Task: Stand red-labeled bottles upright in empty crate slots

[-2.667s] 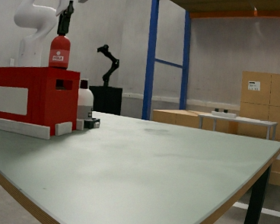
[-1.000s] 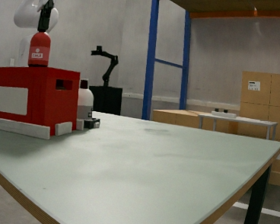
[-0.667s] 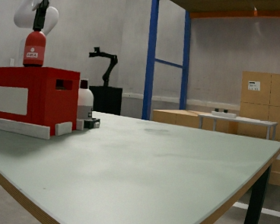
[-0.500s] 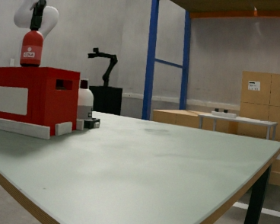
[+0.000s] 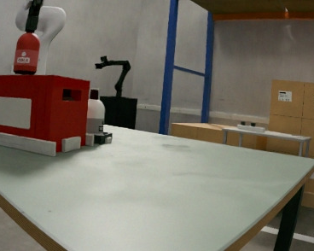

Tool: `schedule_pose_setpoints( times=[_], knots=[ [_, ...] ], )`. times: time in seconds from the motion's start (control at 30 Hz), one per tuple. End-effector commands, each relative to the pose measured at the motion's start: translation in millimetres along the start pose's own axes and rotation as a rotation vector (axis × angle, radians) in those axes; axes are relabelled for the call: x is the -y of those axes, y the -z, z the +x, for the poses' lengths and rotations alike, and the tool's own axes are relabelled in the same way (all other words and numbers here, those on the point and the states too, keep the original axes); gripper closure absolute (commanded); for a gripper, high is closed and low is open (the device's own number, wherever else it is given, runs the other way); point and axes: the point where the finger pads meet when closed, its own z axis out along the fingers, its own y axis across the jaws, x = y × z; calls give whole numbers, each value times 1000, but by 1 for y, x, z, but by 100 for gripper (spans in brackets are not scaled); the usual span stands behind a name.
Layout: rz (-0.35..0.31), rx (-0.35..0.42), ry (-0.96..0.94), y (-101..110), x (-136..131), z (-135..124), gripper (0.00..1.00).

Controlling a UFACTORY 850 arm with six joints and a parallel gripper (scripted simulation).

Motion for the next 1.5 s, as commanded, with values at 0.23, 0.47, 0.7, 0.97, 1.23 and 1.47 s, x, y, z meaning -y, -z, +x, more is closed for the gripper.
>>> schedule_pose_setpoints(
  times=[0.23,0.47,0.7,0.97,1.23,1.47],
  knots=[
    [-2,0,0,1,-7,-20,100],
    [-2,0,0,1,-11,-33,100],
    [-2,0,0,1,-14,-45,100],
    [-2,0,0,1,-17,-53,100],
    [-2,0,0,1,-19,-62,100],
    [-2,0,0,1,-21,-66,100]
  ],
)
